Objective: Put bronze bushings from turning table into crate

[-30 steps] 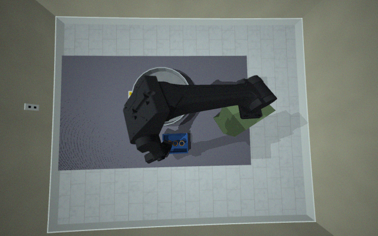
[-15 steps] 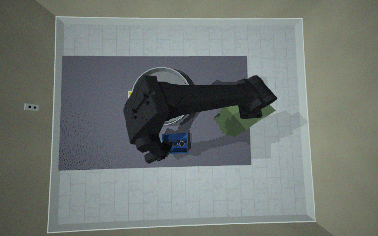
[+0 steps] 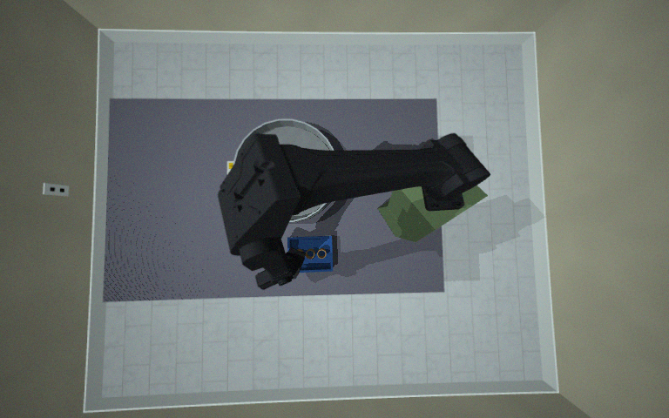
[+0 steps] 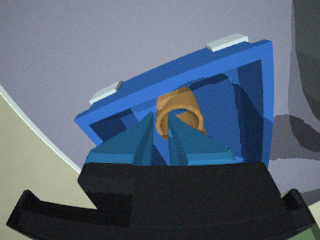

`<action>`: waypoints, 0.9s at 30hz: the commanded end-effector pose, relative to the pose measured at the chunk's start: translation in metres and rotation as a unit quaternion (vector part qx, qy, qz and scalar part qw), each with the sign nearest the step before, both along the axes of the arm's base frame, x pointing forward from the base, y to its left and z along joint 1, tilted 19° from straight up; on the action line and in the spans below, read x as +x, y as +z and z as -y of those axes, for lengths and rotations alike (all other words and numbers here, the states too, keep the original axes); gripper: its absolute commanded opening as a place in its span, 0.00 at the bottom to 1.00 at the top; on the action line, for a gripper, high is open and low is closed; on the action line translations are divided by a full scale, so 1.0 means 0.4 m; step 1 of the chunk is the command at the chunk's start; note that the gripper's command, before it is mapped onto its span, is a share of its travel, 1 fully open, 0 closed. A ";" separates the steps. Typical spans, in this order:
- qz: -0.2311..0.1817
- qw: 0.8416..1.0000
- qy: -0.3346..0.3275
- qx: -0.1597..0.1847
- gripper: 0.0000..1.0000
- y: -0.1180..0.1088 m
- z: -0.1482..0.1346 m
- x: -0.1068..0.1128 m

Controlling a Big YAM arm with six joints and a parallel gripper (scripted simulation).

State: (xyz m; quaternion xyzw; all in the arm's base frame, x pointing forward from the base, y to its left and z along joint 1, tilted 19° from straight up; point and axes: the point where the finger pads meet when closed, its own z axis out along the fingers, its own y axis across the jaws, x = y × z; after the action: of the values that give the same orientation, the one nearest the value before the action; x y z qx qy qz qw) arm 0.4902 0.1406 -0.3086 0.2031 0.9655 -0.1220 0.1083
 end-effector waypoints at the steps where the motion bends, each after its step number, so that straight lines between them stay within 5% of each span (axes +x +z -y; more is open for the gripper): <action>1: 0.019 1.000 0.002 0.008 0.13 0.035 -0.017 0.058; 18: 0.025 1.000 0.002 0.011 0.13 0.060 -0.029 0.072; 27: 0.014 1.000 0.005 0.007 0.13 0.102 -0.055 0.015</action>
State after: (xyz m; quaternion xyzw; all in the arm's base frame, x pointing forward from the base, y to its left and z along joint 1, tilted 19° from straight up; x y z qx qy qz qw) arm 0.4899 0.1443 -0.2932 0.2030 0.9655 -0.1220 0.1080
